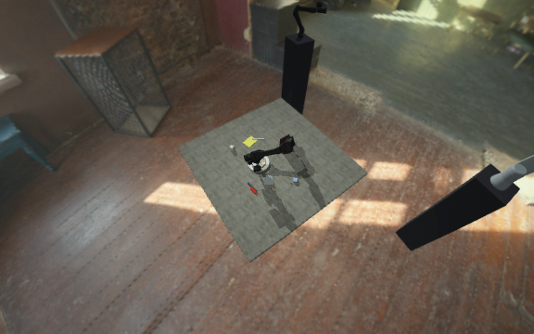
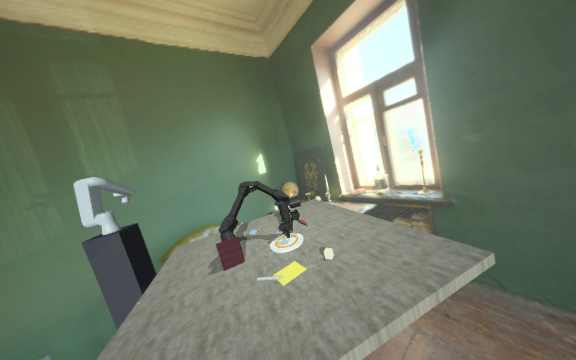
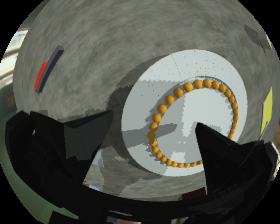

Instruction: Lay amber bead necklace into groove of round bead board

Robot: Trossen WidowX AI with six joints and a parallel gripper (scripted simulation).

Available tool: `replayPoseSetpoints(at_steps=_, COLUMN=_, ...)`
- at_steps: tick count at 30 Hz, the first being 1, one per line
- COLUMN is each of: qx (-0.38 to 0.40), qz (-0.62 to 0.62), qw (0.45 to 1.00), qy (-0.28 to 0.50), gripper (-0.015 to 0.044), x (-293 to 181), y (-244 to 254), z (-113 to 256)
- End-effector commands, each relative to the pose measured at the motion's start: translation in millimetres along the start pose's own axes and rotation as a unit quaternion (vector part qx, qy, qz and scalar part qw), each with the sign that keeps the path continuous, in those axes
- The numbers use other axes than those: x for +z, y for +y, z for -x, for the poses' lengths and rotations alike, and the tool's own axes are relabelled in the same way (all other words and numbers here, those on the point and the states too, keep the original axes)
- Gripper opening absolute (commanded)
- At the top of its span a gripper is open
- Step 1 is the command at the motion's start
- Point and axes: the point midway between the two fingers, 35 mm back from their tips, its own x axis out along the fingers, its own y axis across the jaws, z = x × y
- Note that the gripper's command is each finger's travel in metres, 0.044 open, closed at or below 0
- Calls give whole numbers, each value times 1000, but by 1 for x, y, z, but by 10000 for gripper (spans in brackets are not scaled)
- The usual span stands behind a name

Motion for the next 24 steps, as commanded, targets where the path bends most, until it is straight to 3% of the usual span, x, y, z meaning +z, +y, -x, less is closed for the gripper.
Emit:
replayPoseSetpoints(at_steps=1, qx=1, qz=3, qw=1000, qy=0, gripper=440, x=0, y=1, z=1)
replayPoseSetpoints(at_steps=24, qx=0, qz=2, qw=1000, qy=0, gripper=440, x=1, y=1, z=11)
